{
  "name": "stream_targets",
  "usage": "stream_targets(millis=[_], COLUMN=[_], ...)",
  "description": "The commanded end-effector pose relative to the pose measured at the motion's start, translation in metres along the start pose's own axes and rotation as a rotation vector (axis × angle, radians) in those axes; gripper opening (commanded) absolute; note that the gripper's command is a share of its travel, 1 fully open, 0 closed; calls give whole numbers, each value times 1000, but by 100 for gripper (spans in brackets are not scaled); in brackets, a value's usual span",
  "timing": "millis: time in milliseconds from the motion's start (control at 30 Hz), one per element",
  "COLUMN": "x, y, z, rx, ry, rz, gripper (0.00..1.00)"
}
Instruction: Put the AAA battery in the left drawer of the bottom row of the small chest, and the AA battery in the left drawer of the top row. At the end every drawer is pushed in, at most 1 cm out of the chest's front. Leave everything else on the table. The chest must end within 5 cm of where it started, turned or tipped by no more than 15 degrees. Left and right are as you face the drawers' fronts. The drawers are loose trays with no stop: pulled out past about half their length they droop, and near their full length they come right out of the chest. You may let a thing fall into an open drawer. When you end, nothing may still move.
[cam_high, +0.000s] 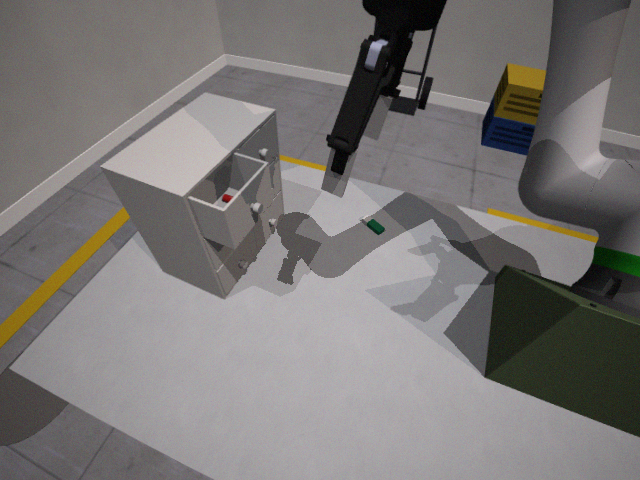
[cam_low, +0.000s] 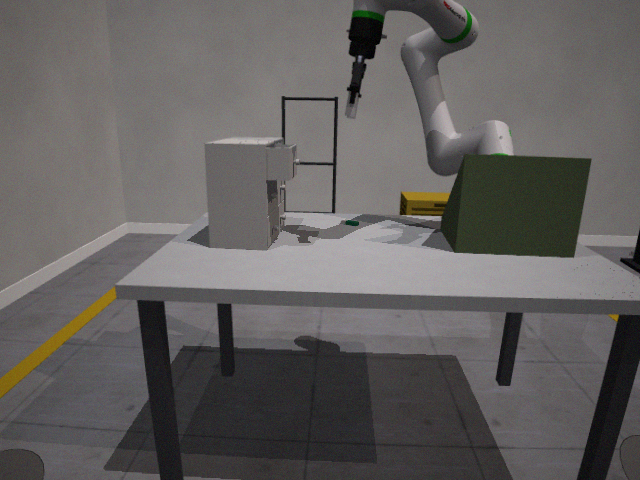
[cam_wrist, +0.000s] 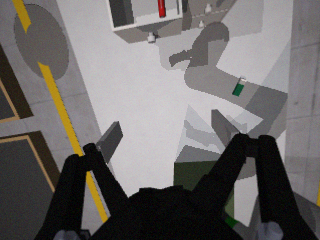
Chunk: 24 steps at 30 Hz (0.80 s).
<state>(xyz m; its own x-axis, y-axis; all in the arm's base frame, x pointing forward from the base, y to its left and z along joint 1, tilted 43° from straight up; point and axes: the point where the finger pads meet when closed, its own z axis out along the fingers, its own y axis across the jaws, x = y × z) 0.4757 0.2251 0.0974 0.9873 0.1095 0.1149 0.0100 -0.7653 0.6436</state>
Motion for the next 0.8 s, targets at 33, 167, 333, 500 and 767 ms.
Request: stream_targets(millis=[33,167,333,500,767], x=[4,4,4,-15,-82], y=[4,4,4,-3,-21], z=[0,0,0,-1,0], rx=[-58,-58,-58,-56,-57], ry=[-149,-149,-149,-149,-149], rz=[4,4,4,3,4], gripper=[100,100,100,100,100])
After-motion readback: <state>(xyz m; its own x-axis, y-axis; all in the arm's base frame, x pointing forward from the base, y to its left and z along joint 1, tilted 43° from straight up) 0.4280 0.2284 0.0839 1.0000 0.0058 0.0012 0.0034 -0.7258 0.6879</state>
